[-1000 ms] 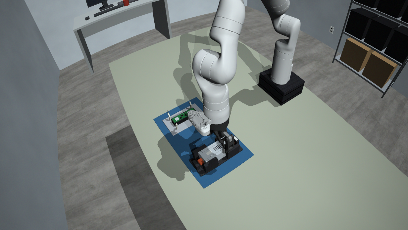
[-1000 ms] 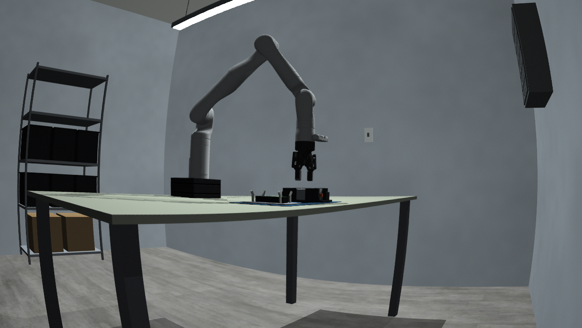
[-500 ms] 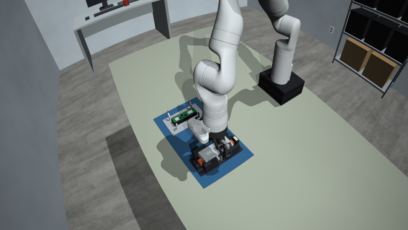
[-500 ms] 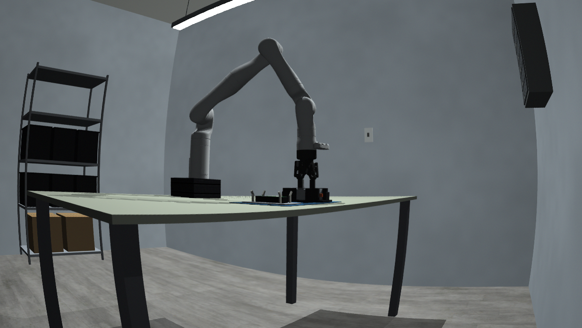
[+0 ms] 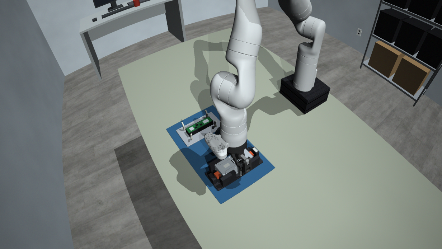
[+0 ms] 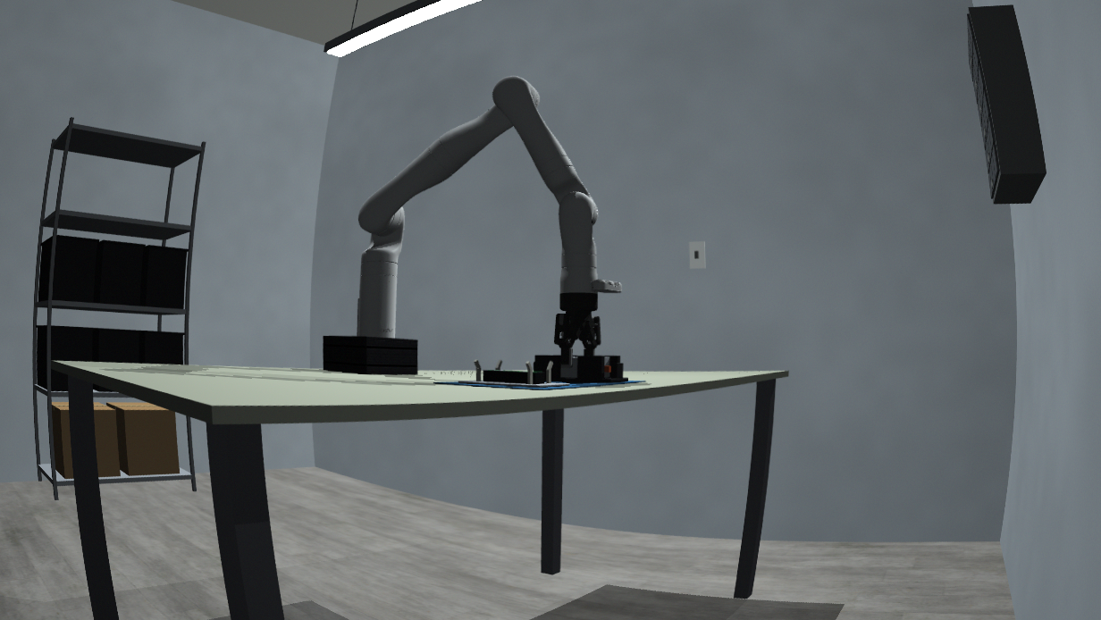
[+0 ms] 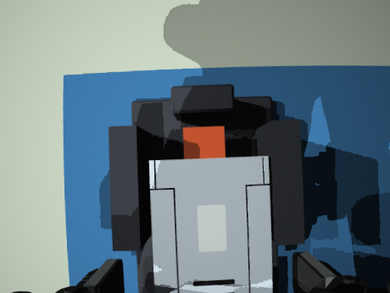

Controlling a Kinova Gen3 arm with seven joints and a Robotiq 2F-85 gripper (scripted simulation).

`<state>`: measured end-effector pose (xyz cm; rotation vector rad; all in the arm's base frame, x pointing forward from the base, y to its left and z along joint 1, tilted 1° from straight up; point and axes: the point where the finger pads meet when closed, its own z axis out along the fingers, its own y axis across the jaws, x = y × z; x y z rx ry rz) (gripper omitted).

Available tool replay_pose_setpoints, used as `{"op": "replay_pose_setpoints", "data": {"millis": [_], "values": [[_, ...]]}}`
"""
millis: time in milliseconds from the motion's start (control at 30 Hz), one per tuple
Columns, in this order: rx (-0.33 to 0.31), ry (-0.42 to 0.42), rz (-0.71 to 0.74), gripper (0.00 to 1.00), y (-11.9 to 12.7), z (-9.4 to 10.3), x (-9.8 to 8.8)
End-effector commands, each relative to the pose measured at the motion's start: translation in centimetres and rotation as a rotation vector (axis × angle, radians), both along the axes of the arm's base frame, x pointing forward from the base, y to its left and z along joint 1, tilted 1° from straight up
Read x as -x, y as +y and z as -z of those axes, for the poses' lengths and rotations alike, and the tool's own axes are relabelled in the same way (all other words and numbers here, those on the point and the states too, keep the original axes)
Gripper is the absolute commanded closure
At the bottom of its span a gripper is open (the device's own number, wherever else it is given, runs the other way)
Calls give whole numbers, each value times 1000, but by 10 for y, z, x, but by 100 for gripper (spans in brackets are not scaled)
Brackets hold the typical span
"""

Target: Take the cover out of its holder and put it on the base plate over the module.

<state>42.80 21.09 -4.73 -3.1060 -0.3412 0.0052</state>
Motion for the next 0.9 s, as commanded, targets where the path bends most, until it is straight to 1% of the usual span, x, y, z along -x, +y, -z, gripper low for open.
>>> {"op": "replay_pose_setpoints", "data": {"millis": [0, 833, 867], "values": [[1, 2, 0, 0, 0, 3, 1], [1, 2, 0, 0, 0, 2, 1], [1, 2, 0, 30, 0, 2, 1]]}}
